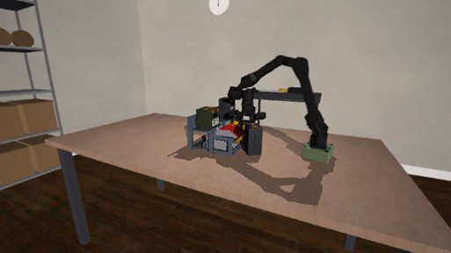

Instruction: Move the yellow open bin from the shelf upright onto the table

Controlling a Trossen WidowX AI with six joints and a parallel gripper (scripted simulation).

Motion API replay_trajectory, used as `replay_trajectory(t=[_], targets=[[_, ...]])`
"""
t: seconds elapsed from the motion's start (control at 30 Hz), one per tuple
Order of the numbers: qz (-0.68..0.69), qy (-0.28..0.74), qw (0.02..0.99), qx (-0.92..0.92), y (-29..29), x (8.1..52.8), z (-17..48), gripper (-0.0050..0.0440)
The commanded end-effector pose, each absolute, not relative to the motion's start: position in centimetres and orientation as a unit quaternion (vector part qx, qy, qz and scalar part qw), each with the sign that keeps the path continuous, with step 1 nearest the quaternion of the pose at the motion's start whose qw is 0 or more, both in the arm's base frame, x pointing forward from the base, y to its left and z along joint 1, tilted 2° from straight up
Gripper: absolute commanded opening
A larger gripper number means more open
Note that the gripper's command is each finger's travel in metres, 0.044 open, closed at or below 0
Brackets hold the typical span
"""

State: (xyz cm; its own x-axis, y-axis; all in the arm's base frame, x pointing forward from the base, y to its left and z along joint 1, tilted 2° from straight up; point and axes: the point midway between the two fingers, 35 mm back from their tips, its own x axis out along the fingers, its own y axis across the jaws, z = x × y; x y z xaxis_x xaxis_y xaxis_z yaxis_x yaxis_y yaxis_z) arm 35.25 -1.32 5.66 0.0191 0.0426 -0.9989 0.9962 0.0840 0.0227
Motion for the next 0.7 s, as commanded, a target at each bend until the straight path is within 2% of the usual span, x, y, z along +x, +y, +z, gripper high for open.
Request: replay_trajectory(t=[0.0,0.67], targets=[[-0.46,0.52,0.519,0.498,-1.32,35.41,5.96,0.021],[-0.46,0.52,0.519,0.498,-1.3,35.45,5.21,0.021]])
